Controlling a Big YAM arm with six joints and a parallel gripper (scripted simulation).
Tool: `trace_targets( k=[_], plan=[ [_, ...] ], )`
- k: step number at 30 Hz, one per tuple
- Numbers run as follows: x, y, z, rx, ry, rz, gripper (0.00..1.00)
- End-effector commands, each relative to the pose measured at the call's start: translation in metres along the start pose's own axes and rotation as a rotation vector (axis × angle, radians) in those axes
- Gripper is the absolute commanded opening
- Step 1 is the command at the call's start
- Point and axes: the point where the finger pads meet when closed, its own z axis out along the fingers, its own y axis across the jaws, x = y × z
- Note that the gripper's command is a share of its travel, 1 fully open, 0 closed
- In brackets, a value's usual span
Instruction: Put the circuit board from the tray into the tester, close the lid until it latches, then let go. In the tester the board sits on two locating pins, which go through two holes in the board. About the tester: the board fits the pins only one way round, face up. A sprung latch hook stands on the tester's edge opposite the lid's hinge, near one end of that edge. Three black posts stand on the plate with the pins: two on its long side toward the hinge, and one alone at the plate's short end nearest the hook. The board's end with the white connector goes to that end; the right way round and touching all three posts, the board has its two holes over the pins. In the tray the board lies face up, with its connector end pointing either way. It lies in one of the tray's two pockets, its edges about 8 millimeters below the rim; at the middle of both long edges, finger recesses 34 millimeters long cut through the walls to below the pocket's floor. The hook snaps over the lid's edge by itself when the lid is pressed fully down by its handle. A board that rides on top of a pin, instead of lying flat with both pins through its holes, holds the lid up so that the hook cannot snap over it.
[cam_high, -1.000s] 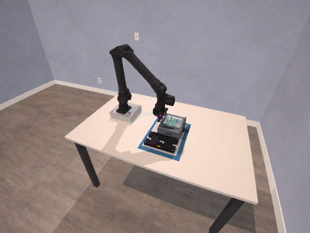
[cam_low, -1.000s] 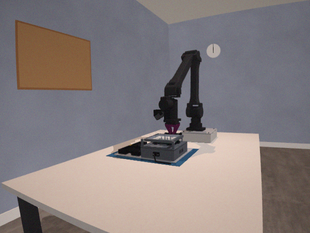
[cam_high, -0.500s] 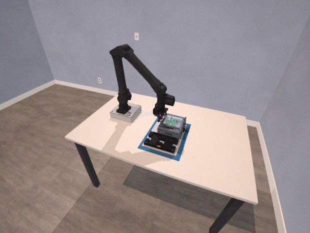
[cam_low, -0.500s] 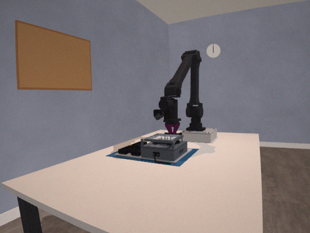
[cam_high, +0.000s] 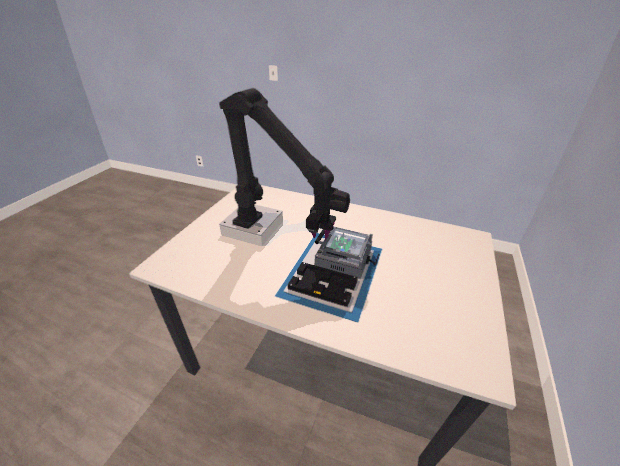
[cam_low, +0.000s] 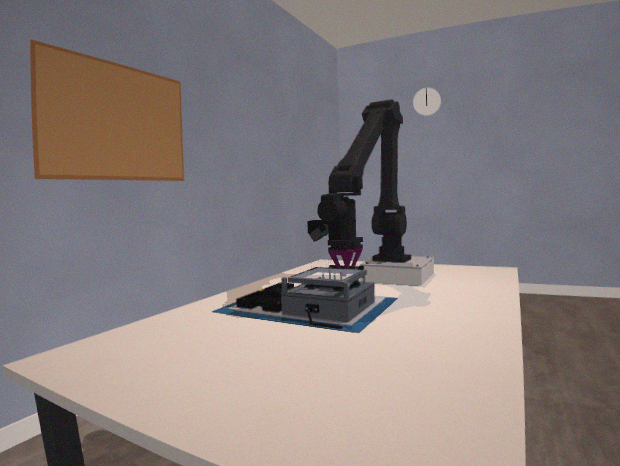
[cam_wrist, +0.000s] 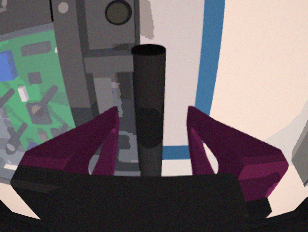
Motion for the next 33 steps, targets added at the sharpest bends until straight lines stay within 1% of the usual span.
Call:
trace_targets(
  k=[1,33],
  plan=[
    [0.0009,0.0233,-0.0183,-0.043,-0.002,-0.01,0.48],
    [0.0004,0.0245,-0.0248,-0.057,-0.004,-0.009,0.48]
  ],
)
